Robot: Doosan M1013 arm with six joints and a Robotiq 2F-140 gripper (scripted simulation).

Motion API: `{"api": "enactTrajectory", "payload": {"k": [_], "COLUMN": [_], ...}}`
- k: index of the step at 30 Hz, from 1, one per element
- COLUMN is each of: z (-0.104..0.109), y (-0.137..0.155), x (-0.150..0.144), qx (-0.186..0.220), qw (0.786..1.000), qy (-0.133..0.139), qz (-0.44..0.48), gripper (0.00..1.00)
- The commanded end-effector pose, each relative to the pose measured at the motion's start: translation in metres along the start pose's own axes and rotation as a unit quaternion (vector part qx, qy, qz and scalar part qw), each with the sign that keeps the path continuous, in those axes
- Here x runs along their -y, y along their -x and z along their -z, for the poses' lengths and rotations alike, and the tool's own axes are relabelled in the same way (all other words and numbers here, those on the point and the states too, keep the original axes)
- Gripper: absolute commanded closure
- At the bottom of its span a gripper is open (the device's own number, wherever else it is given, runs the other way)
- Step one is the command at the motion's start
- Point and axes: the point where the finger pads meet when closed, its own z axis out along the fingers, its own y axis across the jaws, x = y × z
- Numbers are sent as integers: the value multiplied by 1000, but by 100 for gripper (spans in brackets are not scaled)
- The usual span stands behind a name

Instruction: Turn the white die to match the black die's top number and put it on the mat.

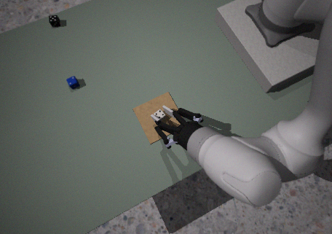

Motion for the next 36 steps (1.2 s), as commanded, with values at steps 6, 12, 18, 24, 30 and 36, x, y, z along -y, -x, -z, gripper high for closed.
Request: {"api": "enactTrajectory", "payload": {"k": [6,12,18,24,30,36], "z": [-11,-13,-14,-14,-14,-14], "y": [11,13,14,14,14,14], "x": [-2,-2,-2,-2,-2,-2], "qx": [-1,-1,-1,-1,-1,-1], "qw": [1000,1000,1000,1000,1000,1000], "qy": [-2,-2,-2,-2,-2,-2], "qz": [3,3,3,3,3,3], "gripper": [65,65,65,65,65,65]}}
